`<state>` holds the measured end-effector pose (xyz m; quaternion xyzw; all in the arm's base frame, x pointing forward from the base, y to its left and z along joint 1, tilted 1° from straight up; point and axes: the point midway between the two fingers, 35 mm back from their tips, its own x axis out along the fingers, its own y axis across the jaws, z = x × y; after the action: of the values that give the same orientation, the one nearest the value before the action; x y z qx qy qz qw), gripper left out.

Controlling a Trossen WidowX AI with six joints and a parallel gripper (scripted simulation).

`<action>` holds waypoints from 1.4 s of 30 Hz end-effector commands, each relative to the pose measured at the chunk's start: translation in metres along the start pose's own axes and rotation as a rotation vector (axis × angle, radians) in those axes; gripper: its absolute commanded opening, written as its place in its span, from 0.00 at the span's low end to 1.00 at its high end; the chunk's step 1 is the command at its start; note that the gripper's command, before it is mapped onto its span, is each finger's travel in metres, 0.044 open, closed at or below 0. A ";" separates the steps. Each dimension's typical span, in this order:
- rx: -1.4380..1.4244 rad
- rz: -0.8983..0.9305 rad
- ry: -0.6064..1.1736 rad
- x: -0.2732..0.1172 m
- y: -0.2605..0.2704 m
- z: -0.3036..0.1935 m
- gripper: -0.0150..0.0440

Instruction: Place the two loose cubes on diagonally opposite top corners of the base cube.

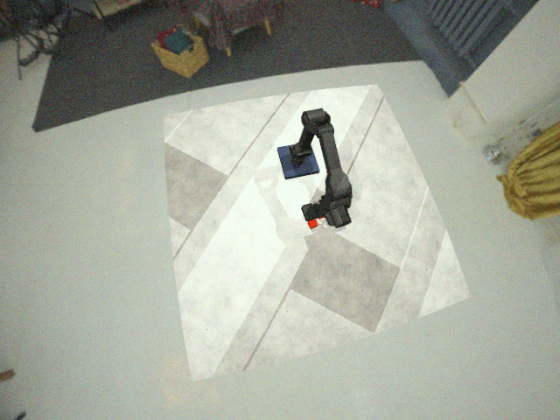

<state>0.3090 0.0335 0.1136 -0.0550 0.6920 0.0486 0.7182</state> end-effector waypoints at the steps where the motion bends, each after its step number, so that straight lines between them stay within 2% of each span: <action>1: 0.090 0.004 0.001 0.003 0.011 0.002 0.43; 18: 0.499 0.008 0.003 0.014 0.061 0.005 0.43; 32: 0.503 0.008 0.003 0.015 0.061 0.005 0.43; 42: 0.511 0.008 0.003 0.033 0.062 0.005 0.43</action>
<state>0.3070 0.0954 0.0867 0.1291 0.6813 -0.1228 0.7100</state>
